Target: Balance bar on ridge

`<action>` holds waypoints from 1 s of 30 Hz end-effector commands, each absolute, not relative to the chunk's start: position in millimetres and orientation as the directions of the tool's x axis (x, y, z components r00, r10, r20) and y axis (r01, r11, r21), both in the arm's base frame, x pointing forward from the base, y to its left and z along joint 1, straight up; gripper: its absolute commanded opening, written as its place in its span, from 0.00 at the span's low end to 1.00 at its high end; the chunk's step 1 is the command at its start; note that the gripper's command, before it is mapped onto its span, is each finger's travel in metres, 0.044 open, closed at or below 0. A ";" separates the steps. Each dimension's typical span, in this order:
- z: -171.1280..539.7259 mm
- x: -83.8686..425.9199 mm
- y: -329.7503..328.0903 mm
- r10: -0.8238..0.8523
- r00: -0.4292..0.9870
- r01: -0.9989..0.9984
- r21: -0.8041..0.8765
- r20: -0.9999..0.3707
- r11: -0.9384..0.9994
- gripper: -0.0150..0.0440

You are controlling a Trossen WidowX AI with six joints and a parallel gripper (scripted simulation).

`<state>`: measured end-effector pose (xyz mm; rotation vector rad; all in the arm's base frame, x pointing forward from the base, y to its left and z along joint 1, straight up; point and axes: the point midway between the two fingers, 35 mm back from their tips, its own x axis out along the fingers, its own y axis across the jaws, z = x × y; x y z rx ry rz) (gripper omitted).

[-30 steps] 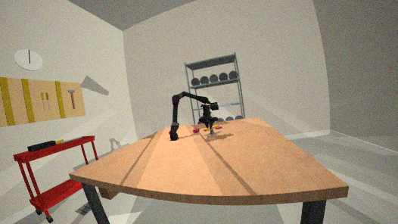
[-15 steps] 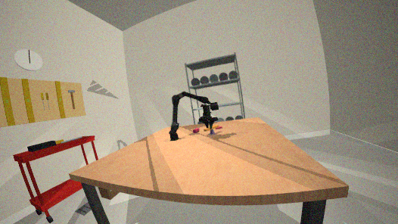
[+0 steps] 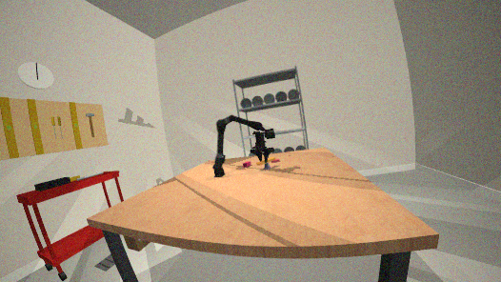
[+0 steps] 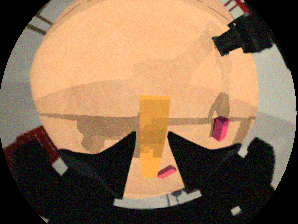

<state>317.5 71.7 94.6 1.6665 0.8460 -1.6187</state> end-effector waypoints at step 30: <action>194.5 314.9 71.1 0.006 0.026 0.818 0.018 -1.000 -0.575 1.00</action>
